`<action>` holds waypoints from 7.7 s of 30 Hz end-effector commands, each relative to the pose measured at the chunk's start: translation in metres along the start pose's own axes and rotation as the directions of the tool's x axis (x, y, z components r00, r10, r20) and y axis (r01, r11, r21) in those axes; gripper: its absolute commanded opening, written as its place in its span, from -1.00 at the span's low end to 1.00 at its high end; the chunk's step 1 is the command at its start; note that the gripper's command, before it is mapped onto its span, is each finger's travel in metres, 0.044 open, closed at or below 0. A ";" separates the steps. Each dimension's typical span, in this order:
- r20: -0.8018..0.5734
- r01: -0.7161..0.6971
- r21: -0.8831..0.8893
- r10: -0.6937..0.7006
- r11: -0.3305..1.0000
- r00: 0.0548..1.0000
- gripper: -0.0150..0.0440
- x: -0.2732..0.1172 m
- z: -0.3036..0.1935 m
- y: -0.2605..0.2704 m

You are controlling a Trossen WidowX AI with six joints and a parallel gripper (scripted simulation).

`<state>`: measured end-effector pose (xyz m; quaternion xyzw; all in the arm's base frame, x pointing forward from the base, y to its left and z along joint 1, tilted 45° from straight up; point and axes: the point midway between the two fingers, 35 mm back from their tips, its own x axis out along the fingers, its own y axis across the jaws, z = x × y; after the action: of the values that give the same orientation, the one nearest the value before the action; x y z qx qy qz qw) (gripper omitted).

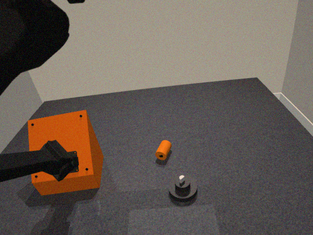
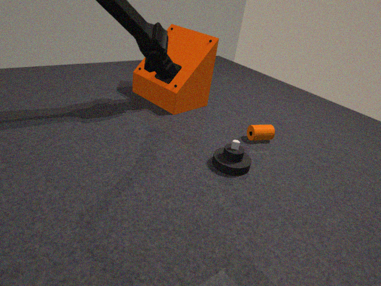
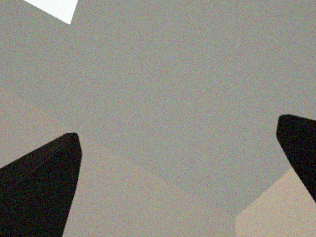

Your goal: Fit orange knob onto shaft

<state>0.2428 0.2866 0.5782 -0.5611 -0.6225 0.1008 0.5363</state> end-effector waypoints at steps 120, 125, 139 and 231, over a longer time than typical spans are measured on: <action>-0.059 -0.097 0.985 0.252 -0.140 -0.966 0.12 -0.565 0.089 0.429; -0.045 -0.096 0.985 0.332 -0.140 -0.942 0.12 -0.564 0.089 0.424; -0.003 -0.096 0.985 0.546 -0.142 -0.838 0.12 -0.562 0.087 0.409; 0.110 -0.101 0.983 0.934 -0.152 -0.341 1.00 -0.543 0.079 0.360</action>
<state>0.2770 -0.0037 -0.0336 -0.4539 0.4300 0.3520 0.6965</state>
